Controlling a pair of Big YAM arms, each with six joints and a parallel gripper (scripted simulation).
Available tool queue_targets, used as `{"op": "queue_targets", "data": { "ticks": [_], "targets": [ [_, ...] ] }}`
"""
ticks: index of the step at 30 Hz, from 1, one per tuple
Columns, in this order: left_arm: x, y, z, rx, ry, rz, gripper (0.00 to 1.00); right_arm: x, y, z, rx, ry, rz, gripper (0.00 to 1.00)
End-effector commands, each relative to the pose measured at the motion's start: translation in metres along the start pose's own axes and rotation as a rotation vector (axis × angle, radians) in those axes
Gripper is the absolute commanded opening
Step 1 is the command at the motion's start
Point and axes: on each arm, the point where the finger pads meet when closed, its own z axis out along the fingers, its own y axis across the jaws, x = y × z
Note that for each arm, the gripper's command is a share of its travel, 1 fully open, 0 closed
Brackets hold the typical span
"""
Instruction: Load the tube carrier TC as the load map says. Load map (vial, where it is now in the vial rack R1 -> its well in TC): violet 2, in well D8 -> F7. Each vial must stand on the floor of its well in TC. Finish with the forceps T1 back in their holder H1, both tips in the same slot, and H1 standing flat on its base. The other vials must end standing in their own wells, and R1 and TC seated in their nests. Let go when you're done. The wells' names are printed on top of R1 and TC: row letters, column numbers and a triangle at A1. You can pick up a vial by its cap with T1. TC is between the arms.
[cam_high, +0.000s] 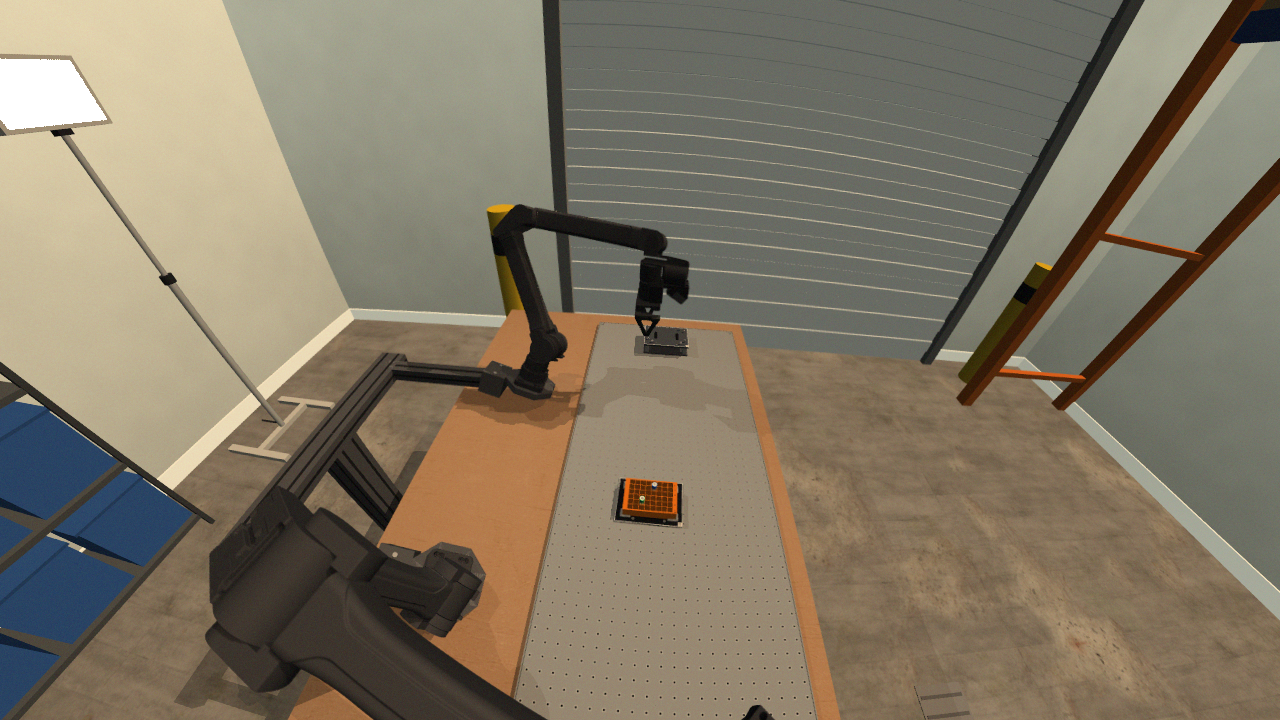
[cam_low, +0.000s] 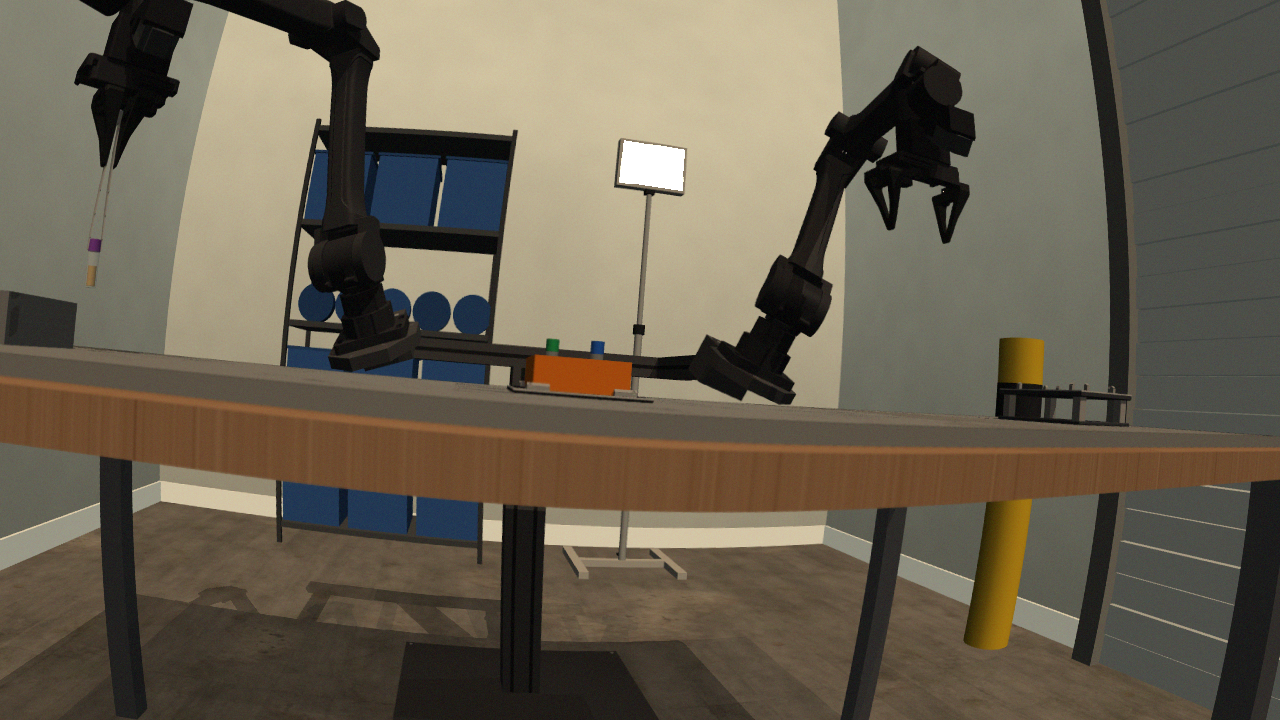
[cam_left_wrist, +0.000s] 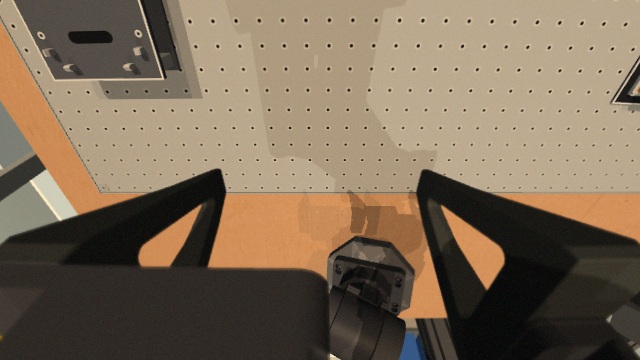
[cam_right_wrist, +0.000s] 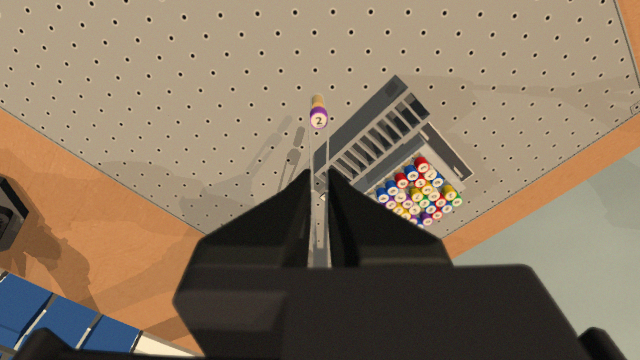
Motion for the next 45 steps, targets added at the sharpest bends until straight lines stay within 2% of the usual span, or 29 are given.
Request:
{"op": "queue_targets", "data": {
  "ticks": [1, 3, 4, 7, 13, 20, 21, 25, 31, 37, 38, 45],
  "targets": [
    [-0.009, 0.002, -0.010, 0.005, -0.029, -0.017, 1.00, -0.004, 0.004, -0.010, 0.027, -0.012, 0.017, 0.09],
    [-0.009, 0.002, -0.010, 0.005, -0.029, -0.017, 1.00, -0.004, 0.004, -0.010, 0.027, -0.012, 0.017, 0.09],
    [-0.009, 0.002, -0.010, 0.005, -0.029, -0.017, 1.00, -0.004, 0.004, 0.004, 0.003, 0.003, 0.021, 0.09],
    [-0.009, 0.002, -0.010, 0.005, -0.029, -0.017, 1.00, -0.008, 0.010, -0.009, 0.022, -0.010, 0.017, 0.09],
    [-0.009, 0.002, -0.010, 0.005, -0.029, -0.017, 1.00, -0.016, 0.017, -0.001, 0.014, -0.007, 0.015, 0.09],
    [-0.009, 0.002, -0.010, 0.005, -0.029, -0.017, 1.00, -0.019, 0.024, -0.009, 0.028, -0.014, 0.018, 0.09],
    [-0.009, 0.002, -0.010, 0.005, -0.029, -0.017, 1.00, -0.020, 0.024, 0.006, -0.001, 0.005, 0.019, 0.09],
    [-0.009, 0.002, -0.010, 0.005, -0.029, -0.017, 1.00, -0.023, 0.032, -0.008, 0.021, -0.011, 0.017, 0.09],
    [-0.009, 0.002, -0.010, 0.005, -0.029, -0.017, 1.00, -0.031, 0.039, -0.001, 0.015, -0.008, 0.016, 0.09],
    [-0.009, 0.002, -0.010, 0.005, -0.029, -0.017, 1.00, -0.033, 0.045, -0.008, 0.026, -0.015, 0.019, 0.09],
    [-0.009, 0.002, -0.010, 0.005, -0.029, -0.017, 1.00, -0.034, 0.045, 0.006, 0.001, 0.003, 0.018, 0.09],
    [-0.009, 0.002, -0.010, 0.005, -0.029, -0.017, 1.00, -0.040, 0.056, -0.006, 0.022, -0.014, 0.018, 0.09]
  ]
}}
